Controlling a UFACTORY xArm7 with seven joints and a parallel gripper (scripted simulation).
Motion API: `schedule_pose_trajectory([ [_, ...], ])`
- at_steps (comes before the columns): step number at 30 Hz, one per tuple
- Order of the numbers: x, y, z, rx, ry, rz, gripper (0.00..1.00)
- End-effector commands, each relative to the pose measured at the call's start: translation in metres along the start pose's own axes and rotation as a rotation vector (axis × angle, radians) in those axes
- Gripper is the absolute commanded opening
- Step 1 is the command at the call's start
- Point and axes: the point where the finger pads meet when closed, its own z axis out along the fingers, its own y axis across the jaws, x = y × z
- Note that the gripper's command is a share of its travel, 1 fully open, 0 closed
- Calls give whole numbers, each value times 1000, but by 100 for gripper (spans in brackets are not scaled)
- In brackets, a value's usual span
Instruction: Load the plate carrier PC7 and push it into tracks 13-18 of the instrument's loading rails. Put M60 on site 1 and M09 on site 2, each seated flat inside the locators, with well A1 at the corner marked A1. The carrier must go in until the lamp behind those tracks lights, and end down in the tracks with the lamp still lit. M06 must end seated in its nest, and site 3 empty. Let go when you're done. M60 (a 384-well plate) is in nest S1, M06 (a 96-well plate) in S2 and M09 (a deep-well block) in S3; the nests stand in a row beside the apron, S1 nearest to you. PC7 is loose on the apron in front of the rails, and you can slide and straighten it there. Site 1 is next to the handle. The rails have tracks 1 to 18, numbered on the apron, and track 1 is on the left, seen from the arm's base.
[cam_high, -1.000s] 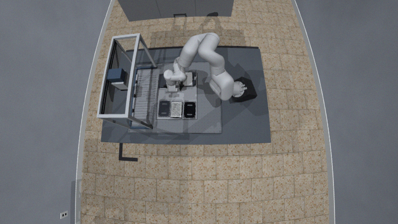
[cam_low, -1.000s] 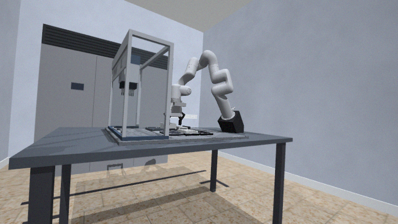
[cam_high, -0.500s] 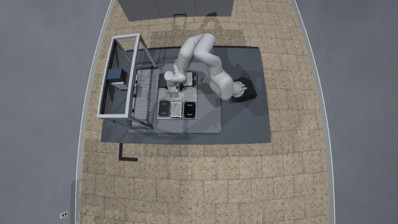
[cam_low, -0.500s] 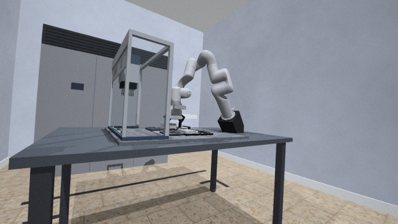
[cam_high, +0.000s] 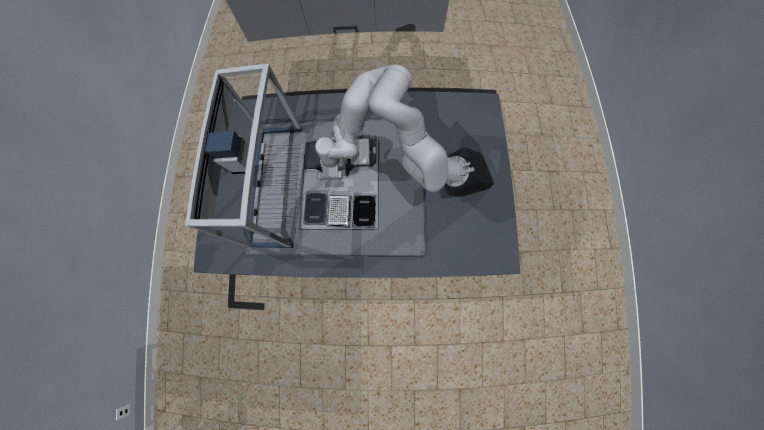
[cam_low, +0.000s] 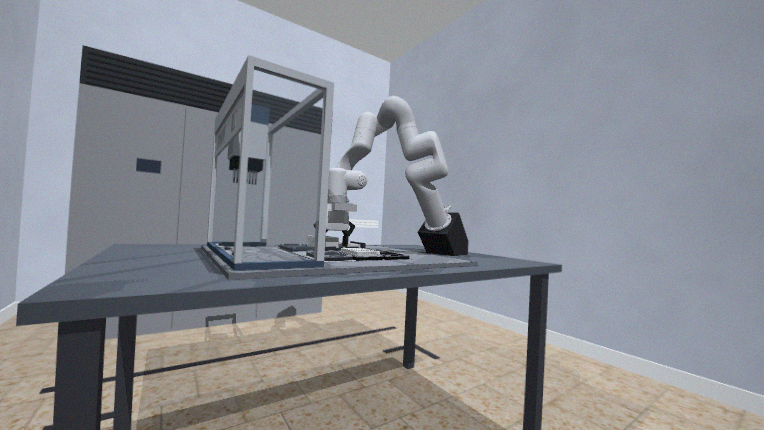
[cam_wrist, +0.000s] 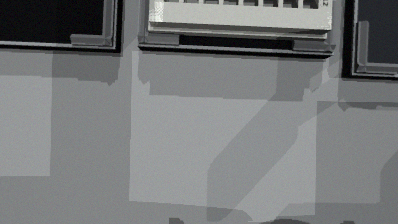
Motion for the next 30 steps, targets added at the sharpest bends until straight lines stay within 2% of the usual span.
schedule_pose_trajectory([
  [1,0,2,2,-4,0,0,100],
  [23,0,1,15,-4,0,0,100],
  [30,0,2,15,-4,0,0,100],
])
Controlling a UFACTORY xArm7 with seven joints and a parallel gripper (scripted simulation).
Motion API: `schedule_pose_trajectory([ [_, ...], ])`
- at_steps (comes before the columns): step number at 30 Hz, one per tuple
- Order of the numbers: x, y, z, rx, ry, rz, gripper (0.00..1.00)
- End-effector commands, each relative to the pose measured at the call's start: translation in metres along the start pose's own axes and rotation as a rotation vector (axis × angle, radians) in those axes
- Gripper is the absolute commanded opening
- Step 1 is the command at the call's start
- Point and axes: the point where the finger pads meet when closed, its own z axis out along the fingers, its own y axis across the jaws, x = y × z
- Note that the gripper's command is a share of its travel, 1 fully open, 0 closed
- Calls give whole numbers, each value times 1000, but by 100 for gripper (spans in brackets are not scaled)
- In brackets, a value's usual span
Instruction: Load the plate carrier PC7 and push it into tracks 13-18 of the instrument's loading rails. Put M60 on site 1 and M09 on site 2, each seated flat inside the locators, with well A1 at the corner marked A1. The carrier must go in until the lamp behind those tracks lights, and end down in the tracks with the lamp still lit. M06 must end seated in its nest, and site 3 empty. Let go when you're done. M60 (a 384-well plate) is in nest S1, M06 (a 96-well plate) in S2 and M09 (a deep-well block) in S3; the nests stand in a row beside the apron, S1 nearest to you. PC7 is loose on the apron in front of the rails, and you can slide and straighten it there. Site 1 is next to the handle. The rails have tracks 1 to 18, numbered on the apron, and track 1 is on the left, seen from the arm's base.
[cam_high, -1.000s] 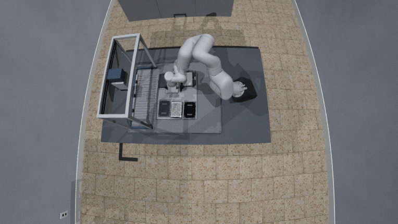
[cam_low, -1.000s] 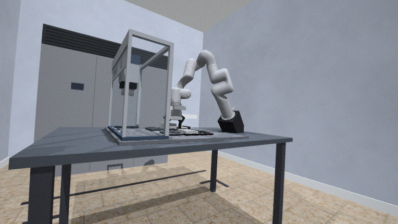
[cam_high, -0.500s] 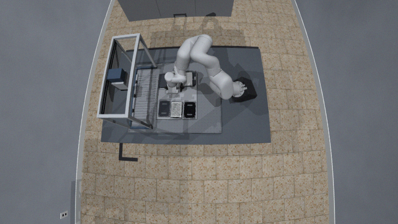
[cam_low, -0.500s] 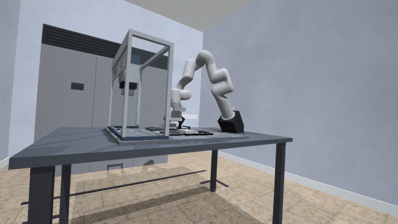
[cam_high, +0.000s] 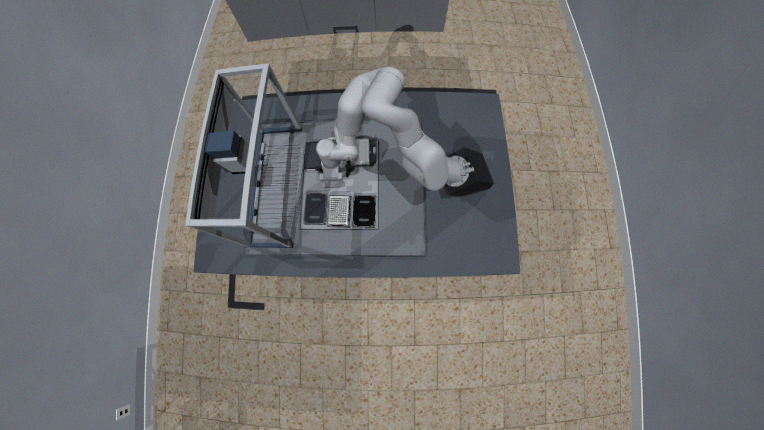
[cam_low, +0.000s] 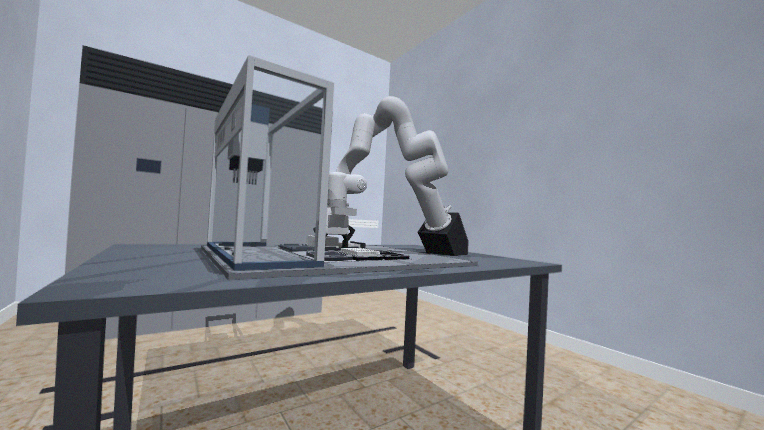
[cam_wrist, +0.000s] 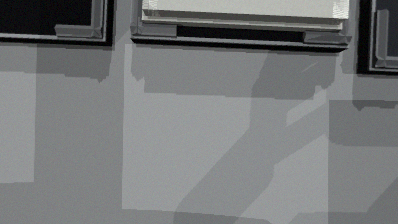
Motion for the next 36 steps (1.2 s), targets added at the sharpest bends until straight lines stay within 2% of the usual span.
schedule_pose_trajectory([
  [1,0,1,-1,-4,0,0,100],
  [36,-14,1,-1,-4,0,0,100],
])
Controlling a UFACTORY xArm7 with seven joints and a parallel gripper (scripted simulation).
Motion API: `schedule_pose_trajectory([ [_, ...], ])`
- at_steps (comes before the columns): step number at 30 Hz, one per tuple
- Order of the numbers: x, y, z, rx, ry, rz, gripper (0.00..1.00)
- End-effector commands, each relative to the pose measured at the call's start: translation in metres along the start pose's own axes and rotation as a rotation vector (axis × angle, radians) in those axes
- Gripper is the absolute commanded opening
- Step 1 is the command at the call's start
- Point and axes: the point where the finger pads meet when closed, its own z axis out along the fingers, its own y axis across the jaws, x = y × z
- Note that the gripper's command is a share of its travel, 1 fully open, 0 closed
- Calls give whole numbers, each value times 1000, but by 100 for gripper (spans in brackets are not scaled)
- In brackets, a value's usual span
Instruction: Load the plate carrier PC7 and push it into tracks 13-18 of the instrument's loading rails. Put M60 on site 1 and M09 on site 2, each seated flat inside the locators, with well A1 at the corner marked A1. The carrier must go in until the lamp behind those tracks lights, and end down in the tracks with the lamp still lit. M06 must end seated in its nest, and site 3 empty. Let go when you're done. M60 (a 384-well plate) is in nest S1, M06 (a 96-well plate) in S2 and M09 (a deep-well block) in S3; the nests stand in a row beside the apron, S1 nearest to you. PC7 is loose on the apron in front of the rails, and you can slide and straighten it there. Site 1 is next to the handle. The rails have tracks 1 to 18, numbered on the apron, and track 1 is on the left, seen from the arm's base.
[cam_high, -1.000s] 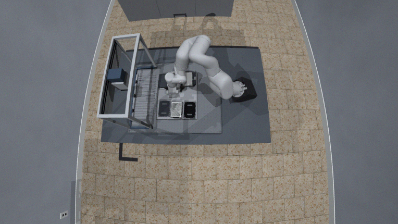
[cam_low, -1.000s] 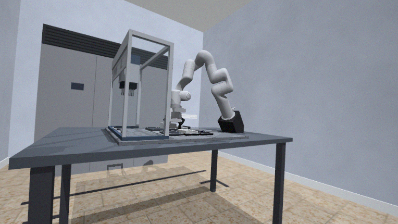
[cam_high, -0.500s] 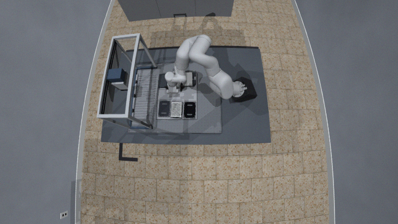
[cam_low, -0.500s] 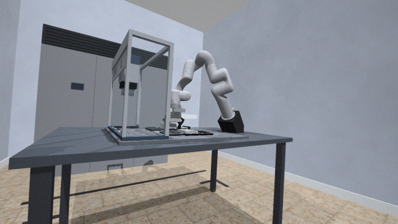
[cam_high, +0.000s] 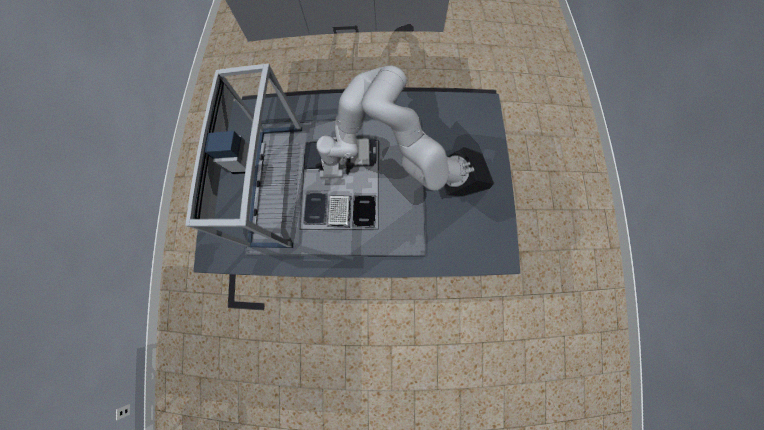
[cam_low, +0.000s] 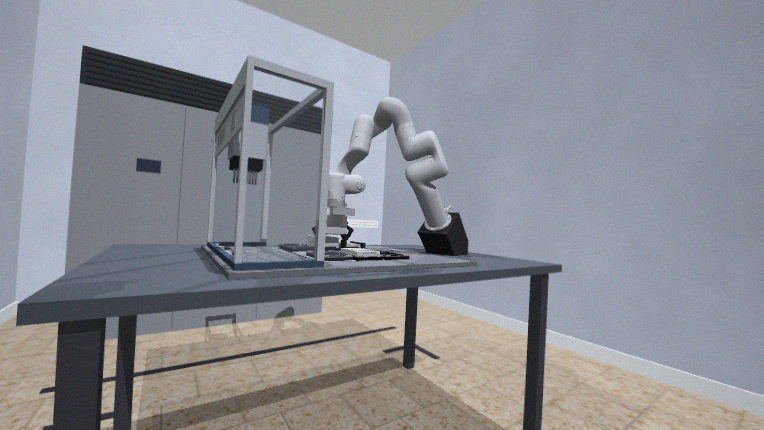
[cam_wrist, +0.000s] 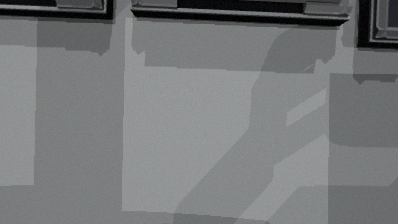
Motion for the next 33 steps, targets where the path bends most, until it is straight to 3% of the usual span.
schedule_pose_trajectory([
  [1,-2,1,-1,-4,0,0,100],
  [33,-16,1,-1,-4,0,0,100],
])
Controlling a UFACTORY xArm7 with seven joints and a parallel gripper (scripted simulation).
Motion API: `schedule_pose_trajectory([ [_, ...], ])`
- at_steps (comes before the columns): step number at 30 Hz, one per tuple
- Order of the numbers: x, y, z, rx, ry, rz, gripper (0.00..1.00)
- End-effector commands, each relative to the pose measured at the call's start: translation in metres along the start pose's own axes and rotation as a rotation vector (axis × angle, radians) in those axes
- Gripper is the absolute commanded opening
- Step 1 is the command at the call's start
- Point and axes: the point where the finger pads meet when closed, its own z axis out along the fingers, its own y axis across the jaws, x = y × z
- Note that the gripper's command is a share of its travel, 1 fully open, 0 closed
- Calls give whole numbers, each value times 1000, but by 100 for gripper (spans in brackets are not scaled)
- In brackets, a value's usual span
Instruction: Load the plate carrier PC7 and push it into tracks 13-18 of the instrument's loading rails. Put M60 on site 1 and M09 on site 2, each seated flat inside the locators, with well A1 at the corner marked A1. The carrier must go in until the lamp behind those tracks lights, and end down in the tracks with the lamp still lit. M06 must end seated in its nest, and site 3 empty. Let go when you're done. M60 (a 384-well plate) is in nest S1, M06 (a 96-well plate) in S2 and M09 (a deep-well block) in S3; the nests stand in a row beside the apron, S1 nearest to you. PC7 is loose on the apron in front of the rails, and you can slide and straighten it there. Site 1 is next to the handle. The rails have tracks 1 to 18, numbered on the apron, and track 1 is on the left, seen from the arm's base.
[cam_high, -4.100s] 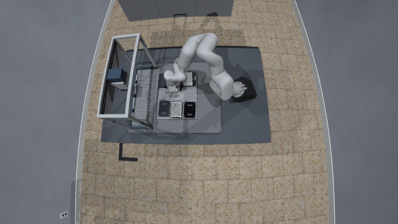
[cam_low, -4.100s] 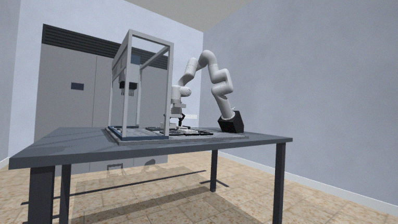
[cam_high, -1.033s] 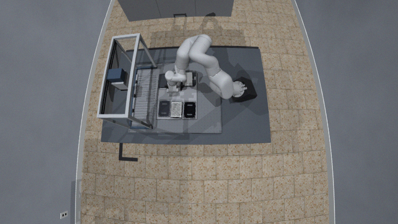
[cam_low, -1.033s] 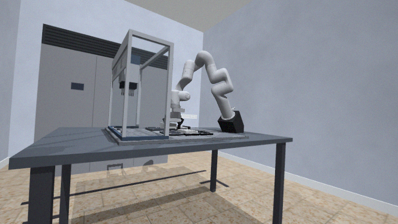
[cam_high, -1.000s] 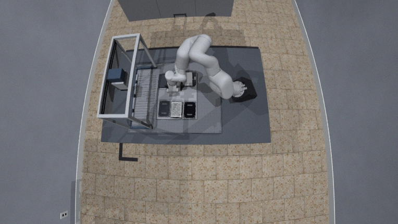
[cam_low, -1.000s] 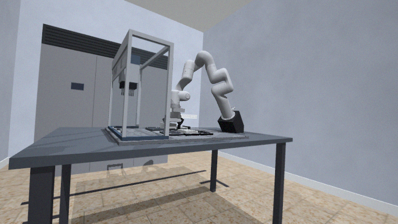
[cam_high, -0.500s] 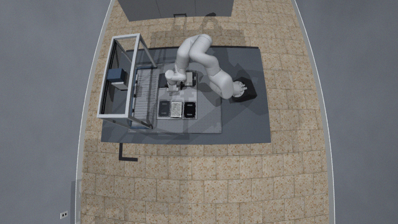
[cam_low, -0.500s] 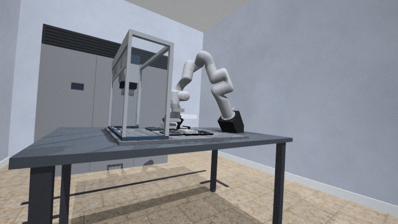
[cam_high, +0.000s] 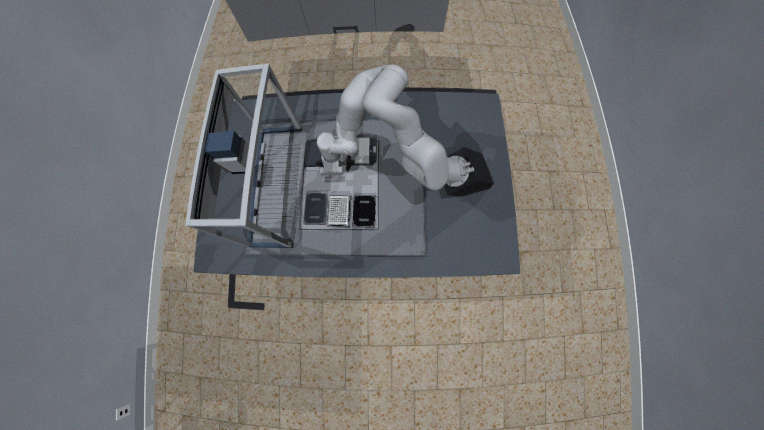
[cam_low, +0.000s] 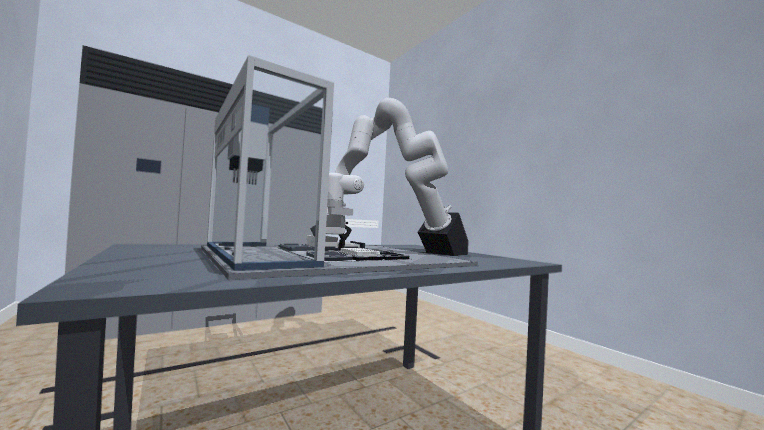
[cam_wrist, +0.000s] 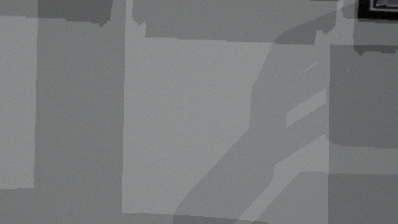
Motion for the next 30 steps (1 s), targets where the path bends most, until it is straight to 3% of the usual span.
schedule_pose_trajectory([
  [1,-3,1,-1,-4,-1,1,100],
  [30,-8,1,-1,-4,-1,1,100],
])
